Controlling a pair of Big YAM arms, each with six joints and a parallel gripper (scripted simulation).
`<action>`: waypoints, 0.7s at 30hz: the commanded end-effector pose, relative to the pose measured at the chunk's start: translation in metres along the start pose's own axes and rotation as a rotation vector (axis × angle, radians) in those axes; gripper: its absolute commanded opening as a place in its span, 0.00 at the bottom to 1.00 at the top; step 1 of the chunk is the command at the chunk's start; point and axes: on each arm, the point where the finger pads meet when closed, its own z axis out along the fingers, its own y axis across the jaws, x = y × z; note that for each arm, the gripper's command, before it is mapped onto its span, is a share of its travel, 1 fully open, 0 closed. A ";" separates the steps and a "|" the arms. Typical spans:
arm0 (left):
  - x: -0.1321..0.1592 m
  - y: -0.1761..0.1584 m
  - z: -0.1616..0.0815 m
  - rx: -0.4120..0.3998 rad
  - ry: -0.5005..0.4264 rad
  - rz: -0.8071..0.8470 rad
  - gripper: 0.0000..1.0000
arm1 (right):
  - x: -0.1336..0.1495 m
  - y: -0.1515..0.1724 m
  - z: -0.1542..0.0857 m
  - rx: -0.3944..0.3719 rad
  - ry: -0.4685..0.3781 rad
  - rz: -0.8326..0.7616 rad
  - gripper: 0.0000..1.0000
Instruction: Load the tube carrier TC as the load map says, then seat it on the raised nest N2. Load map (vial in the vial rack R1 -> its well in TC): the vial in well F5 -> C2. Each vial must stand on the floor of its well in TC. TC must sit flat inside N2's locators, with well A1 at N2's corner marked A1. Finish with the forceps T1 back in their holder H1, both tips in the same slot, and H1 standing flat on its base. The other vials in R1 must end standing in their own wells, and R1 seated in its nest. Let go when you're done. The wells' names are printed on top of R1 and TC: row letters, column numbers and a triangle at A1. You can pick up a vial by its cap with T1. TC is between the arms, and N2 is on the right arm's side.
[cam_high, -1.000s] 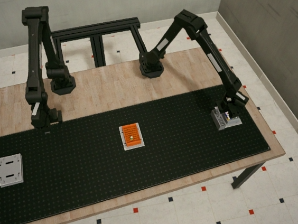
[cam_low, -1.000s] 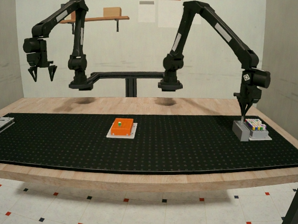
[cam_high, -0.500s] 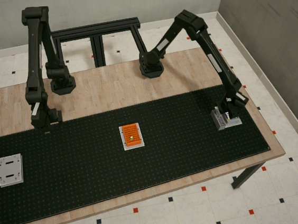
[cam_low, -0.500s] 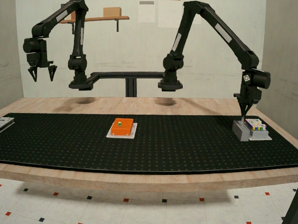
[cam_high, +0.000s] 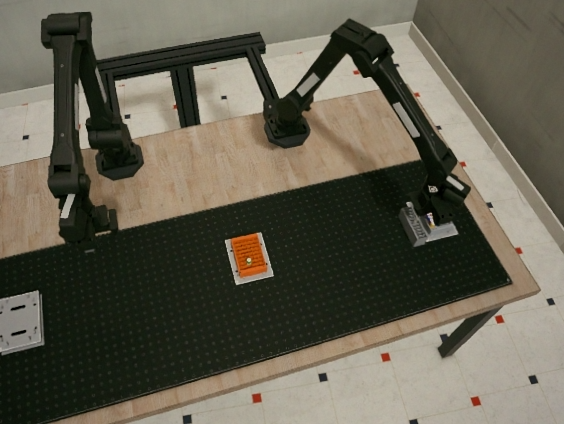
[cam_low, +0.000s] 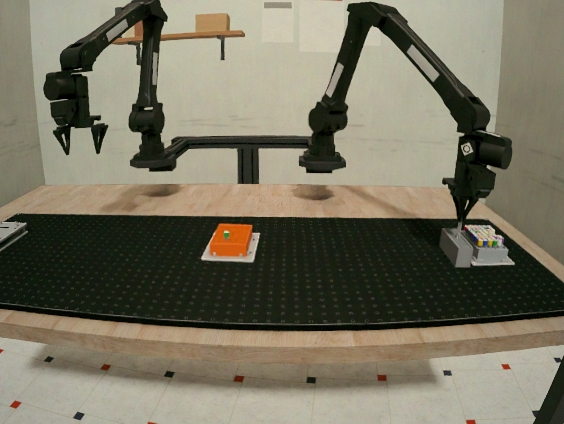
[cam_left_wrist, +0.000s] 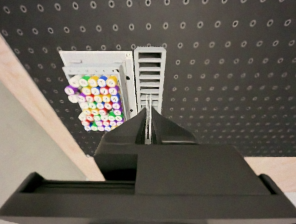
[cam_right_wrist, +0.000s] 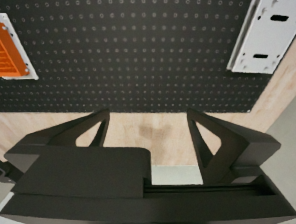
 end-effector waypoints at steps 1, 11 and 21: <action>0.003 0.007 0.007 -0.002 -0.001 -0.006 0.07 | -0.001 0.000 0.000 -0.004 0.014 -0.008 1.00; 0.003 0.006 0.009 -0.002 -0.001 -0.006 0.07 | -0.001 0.000 0.000 -0.004 0.014 -0.008 1.00; -0.008 0.008 -0.007 -0.018 -0.024 -0.002 0.07 | -0.001 0.000 0.000 -0.004 0.014 -0.008 1.00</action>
